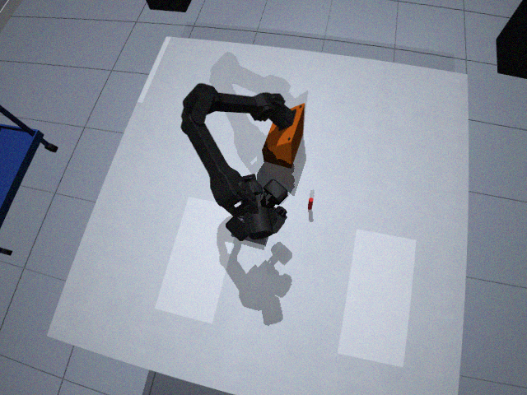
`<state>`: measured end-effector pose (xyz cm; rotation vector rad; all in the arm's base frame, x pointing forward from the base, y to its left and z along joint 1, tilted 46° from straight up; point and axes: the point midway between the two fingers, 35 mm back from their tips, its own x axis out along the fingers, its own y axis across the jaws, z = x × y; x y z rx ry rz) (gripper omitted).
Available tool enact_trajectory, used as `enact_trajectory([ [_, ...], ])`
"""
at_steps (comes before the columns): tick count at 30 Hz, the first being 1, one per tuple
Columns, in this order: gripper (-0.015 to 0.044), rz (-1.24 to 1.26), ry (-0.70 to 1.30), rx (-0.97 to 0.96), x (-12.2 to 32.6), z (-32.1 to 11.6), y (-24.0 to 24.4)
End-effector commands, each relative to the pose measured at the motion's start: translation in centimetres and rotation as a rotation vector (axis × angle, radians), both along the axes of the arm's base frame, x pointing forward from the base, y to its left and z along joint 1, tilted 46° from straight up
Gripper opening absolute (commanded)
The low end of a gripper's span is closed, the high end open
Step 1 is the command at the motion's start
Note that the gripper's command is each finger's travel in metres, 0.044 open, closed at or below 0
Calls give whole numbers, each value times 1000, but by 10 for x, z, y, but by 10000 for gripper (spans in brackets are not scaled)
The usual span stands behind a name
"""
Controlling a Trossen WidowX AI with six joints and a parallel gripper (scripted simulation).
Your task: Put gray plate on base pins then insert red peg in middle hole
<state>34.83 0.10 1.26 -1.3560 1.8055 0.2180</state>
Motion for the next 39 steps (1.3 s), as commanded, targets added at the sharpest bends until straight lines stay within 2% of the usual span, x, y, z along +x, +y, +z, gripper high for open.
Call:
enact_trajectory([
  [1, 440, -367, -360, -13, -24, -30, 34],
  [6, 440, -654, -639, -34, -44, -50, 56],
  [31, 440, -1458, -1457, -128, -113, -96, 96],
  [39, 440, -1481, -1481, -131, -114, -97, 97],
])
